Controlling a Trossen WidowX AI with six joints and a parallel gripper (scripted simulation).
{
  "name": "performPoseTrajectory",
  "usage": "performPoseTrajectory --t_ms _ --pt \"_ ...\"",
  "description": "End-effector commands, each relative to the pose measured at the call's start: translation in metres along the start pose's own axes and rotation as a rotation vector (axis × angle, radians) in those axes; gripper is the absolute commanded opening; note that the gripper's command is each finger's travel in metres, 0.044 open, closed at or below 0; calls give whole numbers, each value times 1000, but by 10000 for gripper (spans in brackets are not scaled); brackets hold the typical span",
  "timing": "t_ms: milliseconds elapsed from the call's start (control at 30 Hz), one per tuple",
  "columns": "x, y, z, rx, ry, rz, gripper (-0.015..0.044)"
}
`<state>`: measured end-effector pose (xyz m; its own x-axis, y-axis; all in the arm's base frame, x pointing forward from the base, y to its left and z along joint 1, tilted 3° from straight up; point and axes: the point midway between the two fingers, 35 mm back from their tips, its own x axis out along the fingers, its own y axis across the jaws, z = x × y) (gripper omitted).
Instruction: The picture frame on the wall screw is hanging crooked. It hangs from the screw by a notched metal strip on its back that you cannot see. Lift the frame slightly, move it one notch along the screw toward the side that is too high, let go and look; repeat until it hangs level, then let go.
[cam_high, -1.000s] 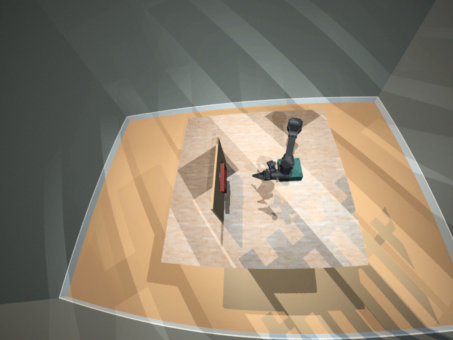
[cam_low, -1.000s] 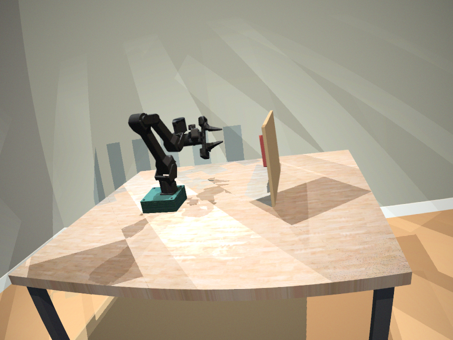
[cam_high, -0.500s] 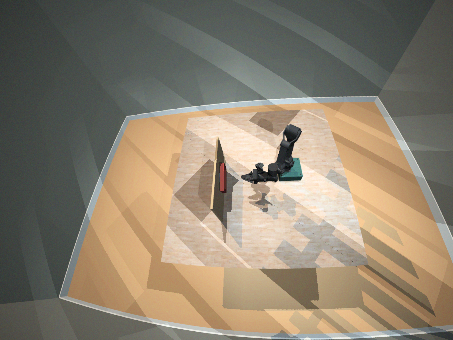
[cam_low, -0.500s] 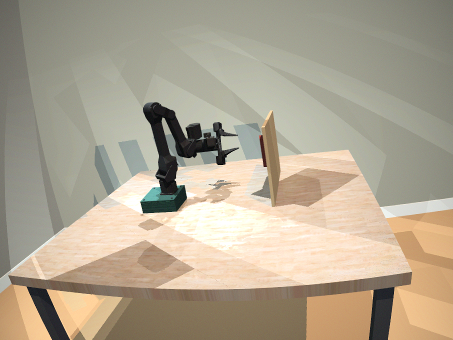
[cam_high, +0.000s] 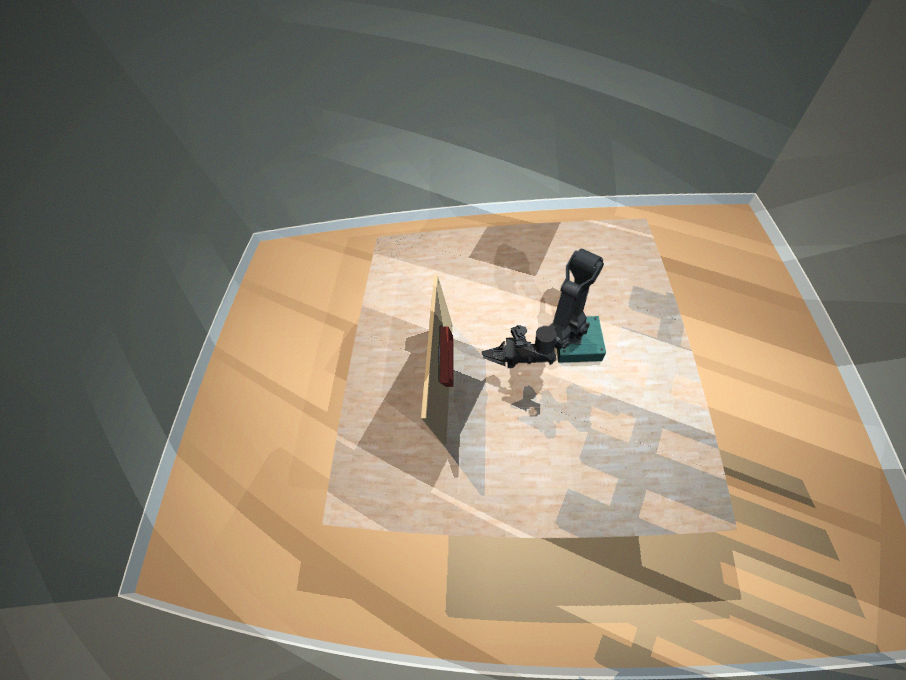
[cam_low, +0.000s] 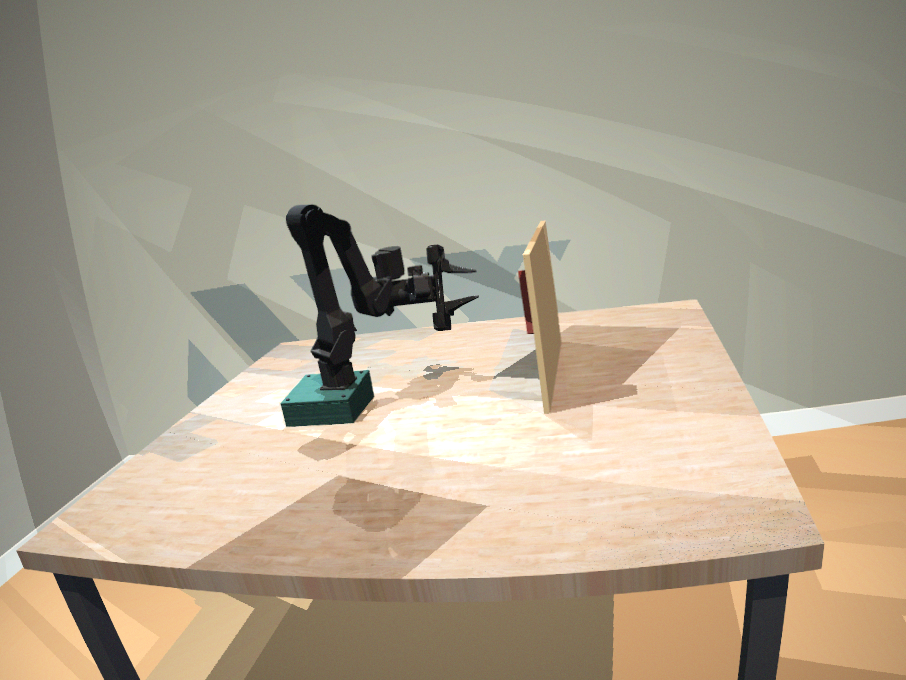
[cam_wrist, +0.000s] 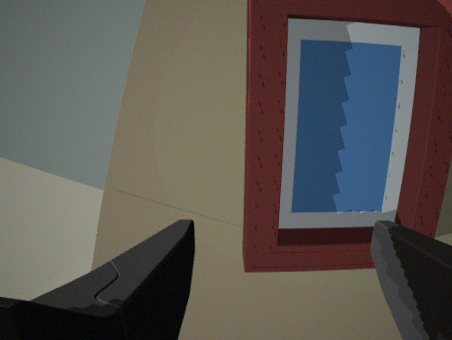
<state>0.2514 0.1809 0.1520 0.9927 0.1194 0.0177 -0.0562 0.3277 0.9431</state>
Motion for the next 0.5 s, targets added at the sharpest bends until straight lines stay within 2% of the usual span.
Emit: performPoseTrajectory --t_ms 0,200,467 --pt "11 2 -2 4 2 2 260" --pt "76 2 0 4 0 6 260" --pt "79 2 1 4 0 6 260"
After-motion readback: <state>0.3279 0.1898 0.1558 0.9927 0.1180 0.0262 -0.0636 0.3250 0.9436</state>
